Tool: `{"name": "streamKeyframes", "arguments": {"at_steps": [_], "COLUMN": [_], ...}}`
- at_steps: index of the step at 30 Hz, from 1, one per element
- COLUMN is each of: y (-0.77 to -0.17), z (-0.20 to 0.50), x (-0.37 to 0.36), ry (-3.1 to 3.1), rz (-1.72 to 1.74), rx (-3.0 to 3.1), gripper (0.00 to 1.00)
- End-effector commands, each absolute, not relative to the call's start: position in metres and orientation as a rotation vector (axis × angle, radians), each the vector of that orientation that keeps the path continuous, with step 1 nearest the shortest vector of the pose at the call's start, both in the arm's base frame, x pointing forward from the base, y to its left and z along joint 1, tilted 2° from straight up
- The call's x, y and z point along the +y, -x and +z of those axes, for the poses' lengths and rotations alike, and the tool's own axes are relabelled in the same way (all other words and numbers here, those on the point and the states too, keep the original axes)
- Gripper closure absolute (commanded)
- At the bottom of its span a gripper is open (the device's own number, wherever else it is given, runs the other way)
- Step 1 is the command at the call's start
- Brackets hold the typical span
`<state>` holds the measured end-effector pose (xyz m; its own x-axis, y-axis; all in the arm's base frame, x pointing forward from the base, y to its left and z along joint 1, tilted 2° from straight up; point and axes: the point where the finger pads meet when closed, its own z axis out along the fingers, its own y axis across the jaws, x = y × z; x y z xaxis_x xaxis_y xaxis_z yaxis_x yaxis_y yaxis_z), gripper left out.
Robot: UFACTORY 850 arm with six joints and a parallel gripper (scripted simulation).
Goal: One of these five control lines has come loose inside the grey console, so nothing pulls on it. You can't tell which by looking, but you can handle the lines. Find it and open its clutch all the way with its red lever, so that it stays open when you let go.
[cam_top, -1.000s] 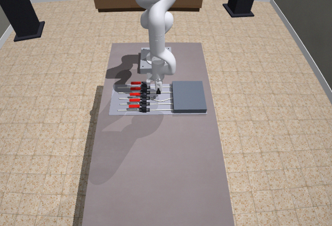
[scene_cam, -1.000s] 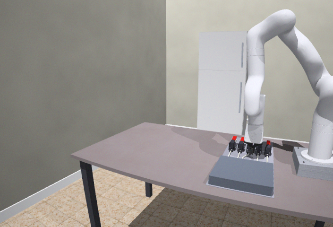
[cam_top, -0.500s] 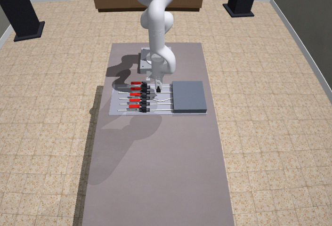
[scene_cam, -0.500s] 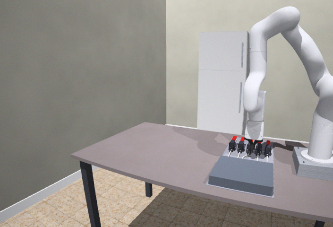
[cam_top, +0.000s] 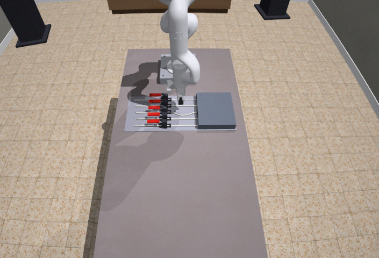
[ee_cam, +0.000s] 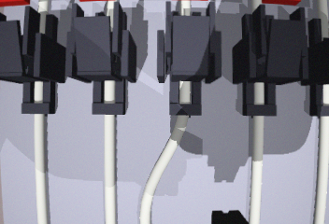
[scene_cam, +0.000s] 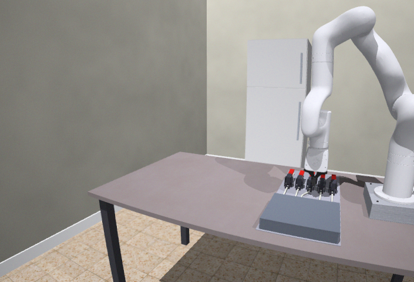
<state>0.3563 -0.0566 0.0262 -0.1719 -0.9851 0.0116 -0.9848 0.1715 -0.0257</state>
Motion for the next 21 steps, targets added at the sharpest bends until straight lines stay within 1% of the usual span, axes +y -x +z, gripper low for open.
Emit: {"name": "streamKeyframes", "arguments": {"at_steps": [1, 21], "y": [-0.357, -0.357], "z": [0.0289, 0.037], "x": [-0.0567, -0.0565], "ry": [2.026, 2.026], "rz": [-0.048, -0.048], "rx": [2.409, 2.409], "gripper": [1.0, 1.0]}}
